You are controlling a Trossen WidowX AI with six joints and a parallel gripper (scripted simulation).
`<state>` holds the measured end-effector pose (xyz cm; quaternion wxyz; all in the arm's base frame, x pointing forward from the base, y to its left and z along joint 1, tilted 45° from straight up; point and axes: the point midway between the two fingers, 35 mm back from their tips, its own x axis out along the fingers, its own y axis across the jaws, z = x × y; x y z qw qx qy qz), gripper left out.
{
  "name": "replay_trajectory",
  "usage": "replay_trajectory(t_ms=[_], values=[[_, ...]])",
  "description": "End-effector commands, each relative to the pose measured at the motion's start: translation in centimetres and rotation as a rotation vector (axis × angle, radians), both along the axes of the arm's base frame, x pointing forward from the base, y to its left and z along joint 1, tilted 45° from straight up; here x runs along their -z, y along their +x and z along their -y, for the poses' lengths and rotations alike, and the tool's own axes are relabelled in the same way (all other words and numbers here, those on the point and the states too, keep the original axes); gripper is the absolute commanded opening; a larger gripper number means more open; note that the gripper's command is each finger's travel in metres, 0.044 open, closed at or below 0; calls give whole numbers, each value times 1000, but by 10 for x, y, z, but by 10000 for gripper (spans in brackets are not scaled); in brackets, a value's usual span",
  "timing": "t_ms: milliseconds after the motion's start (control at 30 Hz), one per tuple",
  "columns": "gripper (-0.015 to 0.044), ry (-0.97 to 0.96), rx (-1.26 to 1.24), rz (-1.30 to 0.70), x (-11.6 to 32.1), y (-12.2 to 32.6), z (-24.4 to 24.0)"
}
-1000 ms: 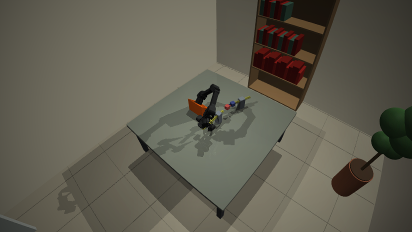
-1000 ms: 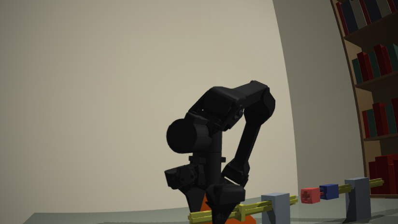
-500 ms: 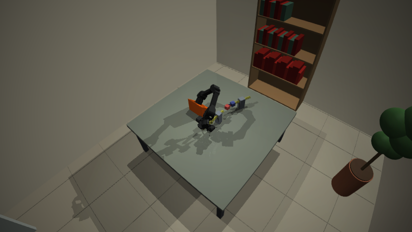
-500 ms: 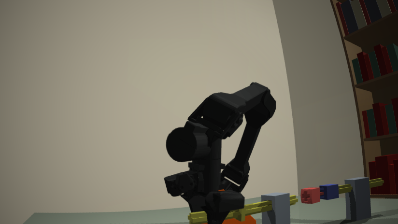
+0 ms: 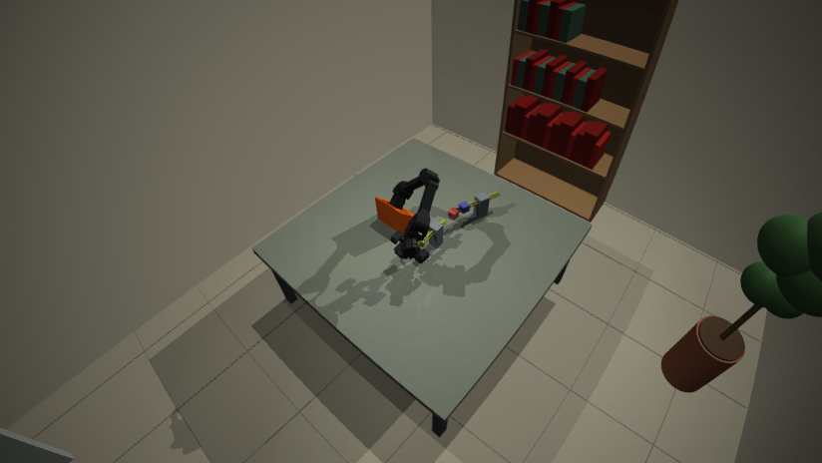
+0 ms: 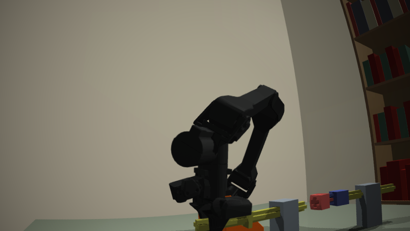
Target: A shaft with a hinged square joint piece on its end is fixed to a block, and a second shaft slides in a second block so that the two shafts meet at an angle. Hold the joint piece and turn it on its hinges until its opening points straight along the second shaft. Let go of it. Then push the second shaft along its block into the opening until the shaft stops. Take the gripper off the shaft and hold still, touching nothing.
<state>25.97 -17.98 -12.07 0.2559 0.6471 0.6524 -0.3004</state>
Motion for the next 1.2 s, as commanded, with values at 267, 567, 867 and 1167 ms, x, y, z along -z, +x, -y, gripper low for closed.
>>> replay_trajectory(t_ms=[267, 567, 867, 1167], values=[[67, 1, 4, 0, 0, 0, 0], [67, 0, 2, 0, 0, 0, 0], [67, 0, 2, 0, 0, 0, 0], [67, 0, 2, 0, 0, 0, 0]])
